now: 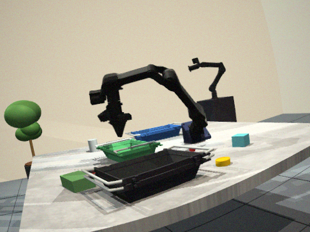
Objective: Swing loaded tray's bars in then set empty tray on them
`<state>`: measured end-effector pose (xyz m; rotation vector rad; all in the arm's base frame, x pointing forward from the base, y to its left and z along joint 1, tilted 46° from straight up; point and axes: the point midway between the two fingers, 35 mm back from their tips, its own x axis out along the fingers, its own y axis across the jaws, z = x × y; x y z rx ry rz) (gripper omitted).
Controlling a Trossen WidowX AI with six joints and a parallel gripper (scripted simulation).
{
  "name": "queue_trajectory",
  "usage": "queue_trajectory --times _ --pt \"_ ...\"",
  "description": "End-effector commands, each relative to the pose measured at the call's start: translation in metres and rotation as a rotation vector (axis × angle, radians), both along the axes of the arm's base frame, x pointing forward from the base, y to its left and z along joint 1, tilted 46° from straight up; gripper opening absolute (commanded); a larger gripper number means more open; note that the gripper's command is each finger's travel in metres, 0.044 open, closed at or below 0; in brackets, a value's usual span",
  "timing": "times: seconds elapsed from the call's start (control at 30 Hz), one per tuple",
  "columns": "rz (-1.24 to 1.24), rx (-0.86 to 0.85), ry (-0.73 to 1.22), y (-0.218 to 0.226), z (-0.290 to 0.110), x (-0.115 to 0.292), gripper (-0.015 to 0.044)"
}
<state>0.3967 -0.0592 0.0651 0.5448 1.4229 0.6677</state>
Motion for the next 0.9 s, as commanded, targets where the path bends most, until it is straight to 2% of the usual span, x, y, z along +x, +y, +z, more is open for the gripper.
queue_trajectory --times 0.0,0.23,0.87 --pt "-0.007 -0.003 0.009 -0.050 -0.047 0.004 0.0081" --pt "-0.002 0.003 0.000 -0.120 -0.130 -0.010 0.0081" --pt "-0.002 0.003 -0.001 -0.108 -0.146 -0.008 0.0081"
